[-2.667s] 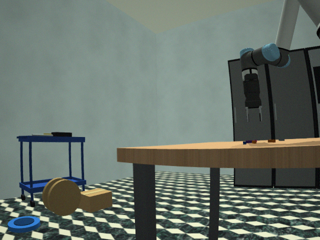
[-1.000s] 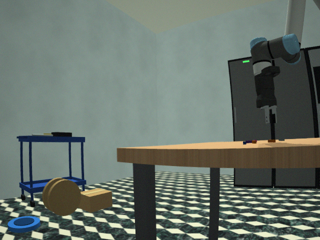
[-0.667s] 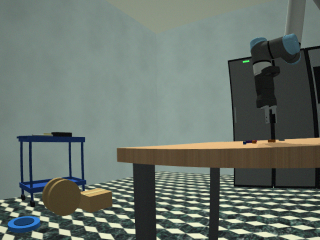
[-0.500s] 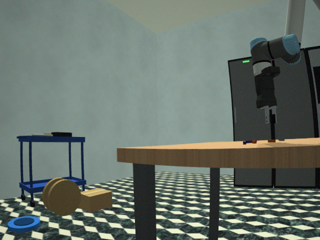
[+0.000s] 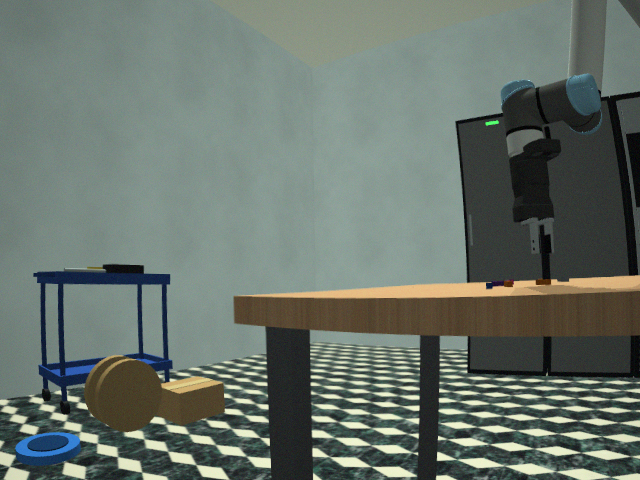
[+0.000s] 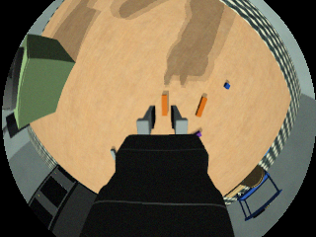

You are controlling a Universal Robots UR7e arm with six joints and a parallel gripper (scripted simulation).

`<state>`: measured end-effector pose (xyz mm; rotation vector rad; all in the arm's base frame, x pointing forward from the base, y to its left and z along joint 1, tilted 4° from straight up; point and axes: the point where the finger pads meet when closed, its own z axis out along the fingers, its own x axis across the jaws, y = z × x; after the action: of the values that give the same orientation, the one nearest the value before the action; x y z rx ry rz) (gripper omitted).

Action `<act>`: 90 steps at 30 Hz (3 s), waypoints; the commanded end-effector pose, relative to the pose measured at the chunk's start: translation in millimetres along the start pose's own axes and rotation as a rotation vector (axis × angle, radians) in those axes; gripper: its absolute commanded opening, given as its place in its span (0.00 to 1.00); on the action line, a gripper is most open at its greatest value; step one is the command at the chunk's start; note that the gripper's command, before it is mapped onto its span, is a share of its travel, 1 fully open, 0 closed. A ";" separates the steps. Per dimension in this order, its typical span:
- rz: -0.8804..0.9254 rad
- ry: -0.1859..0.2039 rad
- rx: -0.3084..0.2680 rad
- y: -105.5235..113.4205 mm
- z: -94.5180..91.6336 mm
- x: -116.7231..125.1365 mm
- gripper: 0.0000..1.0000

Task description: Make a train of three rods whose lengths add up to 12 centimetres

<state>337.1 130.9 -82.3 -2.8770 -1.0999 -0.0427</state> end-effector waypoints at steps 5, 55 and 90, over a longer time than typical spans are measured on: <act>0.000 0.001 -0.001 0.2 13.7 0.7 0.54; 0.000 0.001 -0.001 0.2 39.8 1.8 0.54; 0.000 0.001 -0.001 0.3 48.3 1.8 0.54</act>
<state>338.5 134.9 -126.8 -2.8770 -1.0999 -0.0426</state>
